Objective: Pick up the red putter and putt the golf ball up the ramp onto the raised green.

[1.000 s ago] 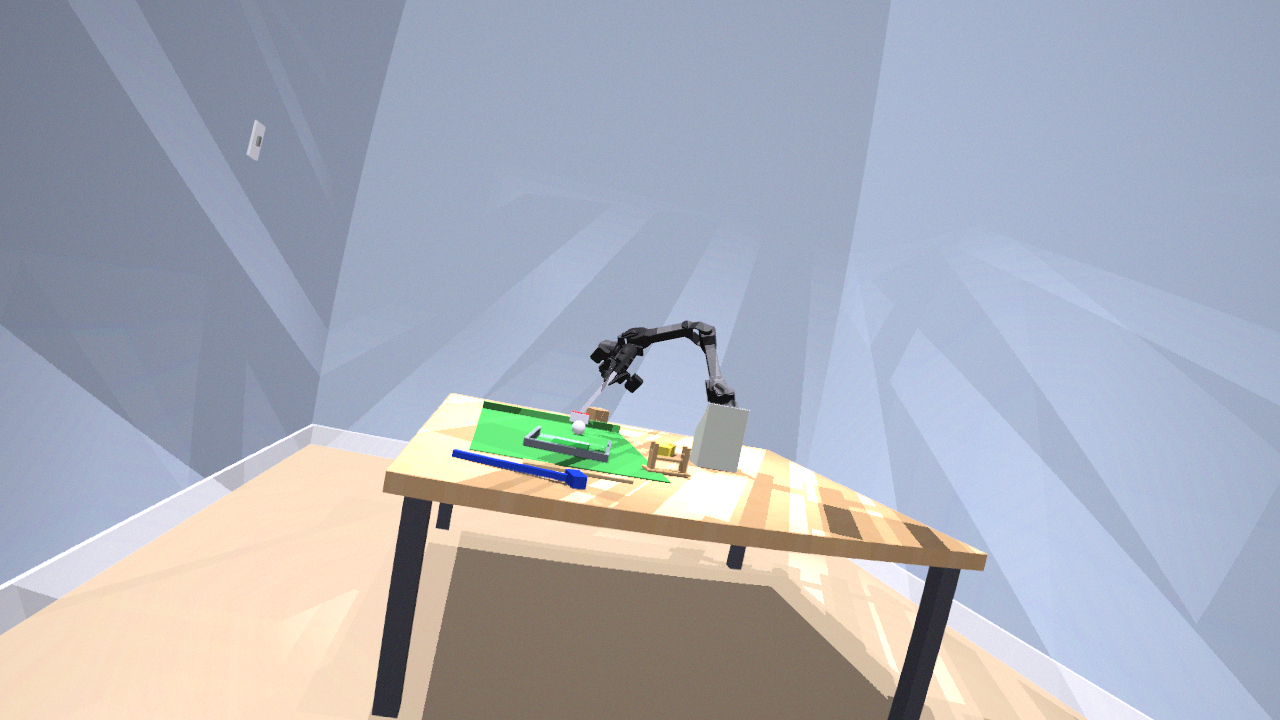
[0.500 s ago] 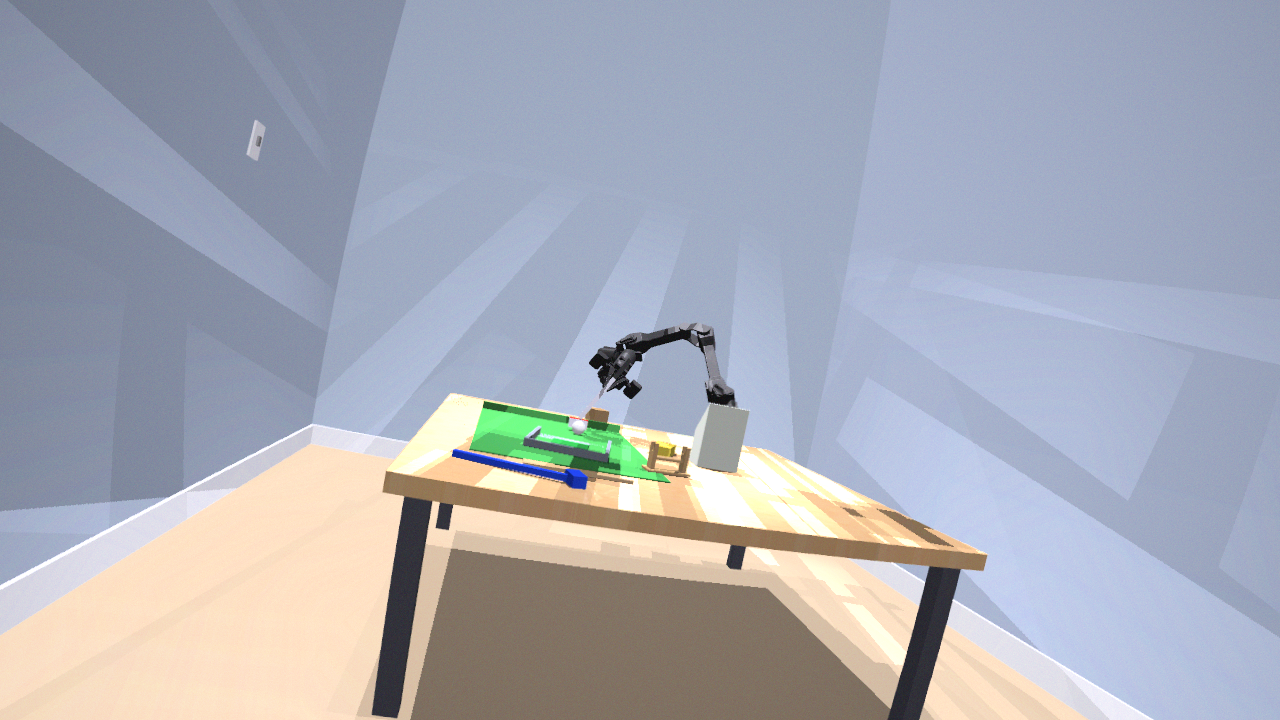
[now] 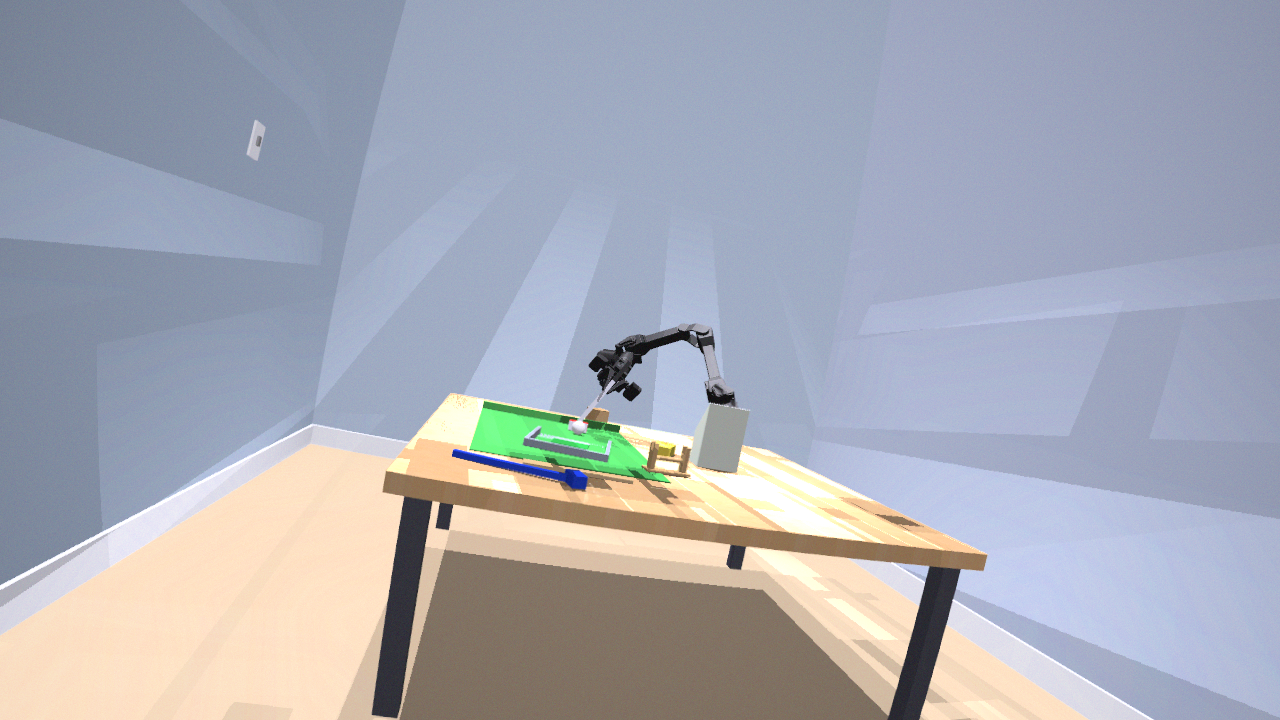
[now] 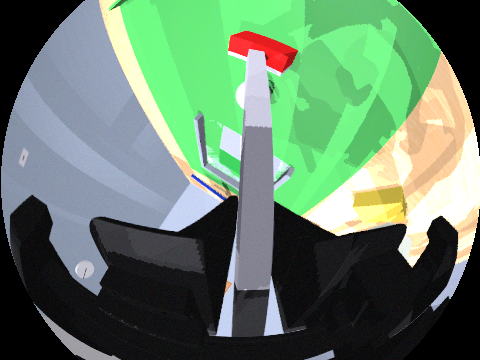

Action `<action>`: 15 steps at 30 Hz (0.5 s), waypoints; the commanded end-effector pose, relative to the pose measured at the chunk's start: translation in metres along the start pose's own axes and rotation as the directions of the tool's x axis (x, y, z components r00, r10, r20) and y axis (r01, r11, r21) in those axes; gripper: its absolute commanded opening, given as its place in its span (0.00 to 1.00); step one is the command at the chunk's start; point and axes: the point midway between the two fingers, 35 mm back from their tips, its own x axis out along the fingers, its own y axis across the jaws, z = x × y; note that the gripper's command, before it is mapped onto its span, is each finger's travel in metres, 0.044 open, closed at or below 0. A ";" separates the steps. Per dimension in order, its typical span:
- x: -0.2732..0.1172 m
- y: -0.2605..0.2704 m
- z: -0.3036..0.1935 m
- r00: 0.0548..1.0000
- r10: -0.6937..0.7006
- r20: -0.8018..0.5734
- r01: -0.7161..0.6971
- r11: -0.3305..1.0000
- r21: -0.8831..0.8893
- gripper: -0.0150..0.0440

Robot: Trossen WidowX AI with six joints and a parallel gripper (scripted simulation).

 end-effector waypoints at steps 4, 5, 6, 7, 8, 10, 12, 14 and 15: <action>-0.007 0.000 0.006 1.000 0.003 -0.002 -0.003 1.000 -0.005 0.25; -0.010 0.000 0.008 1.000 0.003 -0.003 -0.003 1.000 -0.006 0.25; -0.012 0.000 0.011 1.000 0.004 -0.004 -0.004 1.000 -0.008 0.25; -0.015 -0.001 0.013 1.000 0.004 -0.005 -0.004 1.000 -0.009 0.25; -0.017 -0.001 0.015 1.000 0.005 -0.006 -0.005 1.000 -0.010 0.25; -0.020 -0.002 0.018 1.000 0.005 -0.007 -0.005 1.000 -0.011 0.25; -0.021 -0.002 0.018 1.000 0.005 -0.007 -0.005 1.000 -0.012 0.25; -0.018 -0.003 0.016 1.000 0.002 0.004 -0.002 1.000 -0.001 0.25; -0.018 -0.003 0.016 1.000 0.002 0.004 -0.002 1.000 -0.001 0.25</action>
